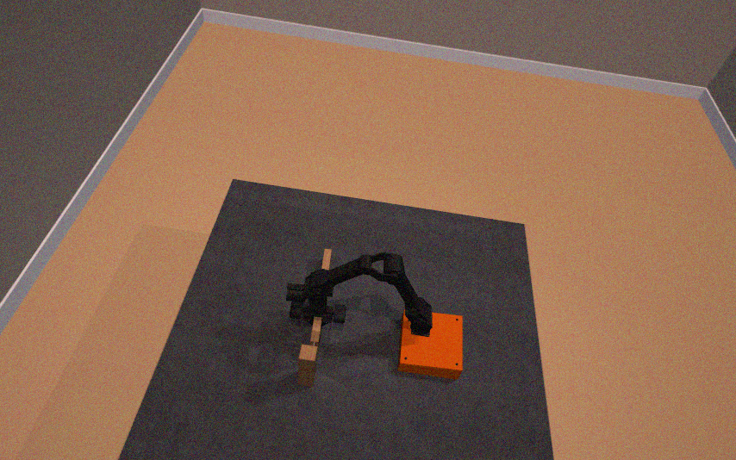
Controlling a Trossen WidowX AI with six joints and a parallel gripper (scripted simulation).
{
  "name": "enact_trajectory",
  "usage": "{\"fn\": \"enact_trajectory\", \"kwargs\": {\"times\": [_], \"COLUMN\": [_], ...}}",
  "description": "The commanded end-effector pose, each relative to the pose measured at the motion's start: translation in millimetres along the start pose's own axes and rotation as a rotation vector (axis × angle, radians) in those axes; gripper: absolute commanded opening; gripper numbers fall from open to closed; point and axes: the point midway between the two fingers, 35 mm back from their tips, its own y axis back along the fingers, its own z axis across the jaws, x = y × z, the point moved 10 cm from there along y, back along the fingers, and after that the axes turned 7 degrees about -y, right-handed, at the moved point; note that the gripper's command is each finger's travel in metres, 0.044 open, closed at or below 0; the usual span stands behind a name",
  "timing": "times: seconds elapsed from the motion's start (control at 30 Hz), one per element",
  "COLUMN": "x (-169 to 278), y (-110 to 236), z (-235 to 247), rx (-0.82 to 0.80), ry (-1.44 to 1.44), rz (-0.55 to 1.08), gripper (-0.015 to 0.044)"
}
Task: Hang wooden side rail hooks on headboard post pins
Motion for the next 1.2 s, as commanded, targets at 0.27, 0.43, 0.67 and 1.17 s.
{"fn": "enact_trajectory", "kwargs": {"times": [0.27, 0.43, 0.67, 1.17], "x": [0.3, 0.3, 0.3, 0.3], "y": [9.9, 10.7, 11.9, 14.4], "z": [2.2, 2.2, 2.2, 2.1], "rx": [-0.024, -0.024, -0.024, -0.024], "ry": [-0.001, -0.001, -0.001, -0.001], "rz": [-0.002, -0.002, -0.002, -0.002], "gripper": [0.0000, 0.0000, 0.0000, 0.0000]}}
